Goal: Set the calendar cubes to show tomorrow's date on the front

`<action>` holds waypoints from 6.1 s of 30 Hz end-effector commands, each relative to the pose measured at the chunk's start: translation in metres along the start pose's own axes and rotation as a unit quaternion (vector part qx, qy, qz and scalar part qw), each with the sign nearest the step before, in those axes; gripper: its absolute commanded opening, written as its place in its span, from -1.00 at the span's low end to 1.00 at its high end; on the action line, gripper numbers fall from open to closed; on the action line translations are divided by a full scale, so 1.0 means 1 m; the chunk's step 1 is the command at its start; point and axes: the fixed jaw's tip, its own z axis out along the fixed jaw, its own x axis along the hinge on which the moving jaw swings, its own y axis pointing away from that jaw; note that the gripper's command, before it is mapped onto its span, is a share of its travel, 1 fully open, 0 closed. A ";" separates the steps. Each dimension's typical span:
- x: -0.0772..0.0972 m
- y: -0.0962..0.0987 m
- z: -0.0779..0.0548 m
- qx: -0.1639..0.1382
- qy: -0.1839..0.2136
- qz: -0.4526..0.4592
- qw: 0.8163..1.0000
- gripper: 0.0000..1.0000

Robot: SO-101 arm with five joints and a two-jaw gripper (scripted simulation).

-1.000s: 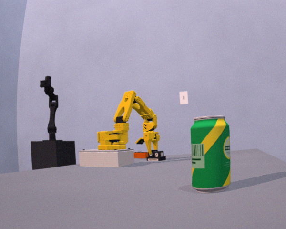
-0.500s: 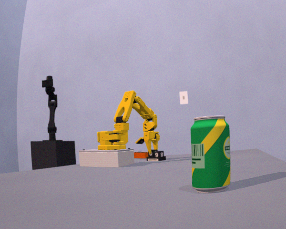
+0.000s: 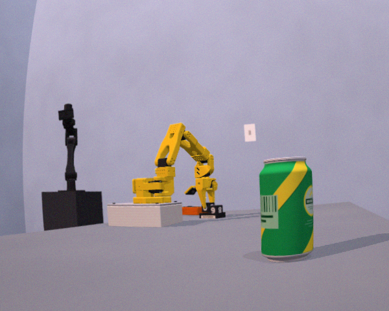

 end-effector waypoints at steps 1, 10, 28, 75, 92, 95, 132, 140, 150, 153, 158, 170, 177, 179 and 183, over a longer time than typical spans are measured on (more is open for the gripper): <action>-0.002 -0.004 -0.006 0.013 -0.002 0.000 1.000 -1.00; -0.002 -0.005 -0.009 0.013 -0.002 0.000 1.000 -1.00; -0.002 -0.003 -0.022 0.013 -0.002 0.000 1.000 -1.00; -0.002 0.002 -0.046 0.013 -0.002 0.000 1.000 -1.00; -0.001 -0.002 -0.056 0.034 -0.003 0.000 0.999 -1.00; -0.001 -0.002 -0.056 0.034 -0.003 0.000 0.999 -1.00; 0.147 0.050 -0.053 0.032 -0.002 0.363 0.931 -1.00; 0.157 0.059 -0.053 0.032 -0.002 0.393 0.919 -1.00; 0.196 0.111 -0.051 0.029 -0.002 0.529 0.848 -1.00; 0.207 0.137 -0.050 0.027 -0.002 0.585 0.810 -1.00; 0.217 0.171 -0.048 0.025 -0.002 0.653 0.757 -1.00; 0.219 0.184 -0.048 0.024 -0.002 0.677 0.736 -1.00; 0.219 0.184 -0.042 0.024 -0.002 0.677 0.736 -1.00; 0.219 0.184 -0.039 0.024 -0.002 0.677 0.736 -1.00; 0.220 0.183 -0.034 0.024 -0.002 0.677 0.736 -1.00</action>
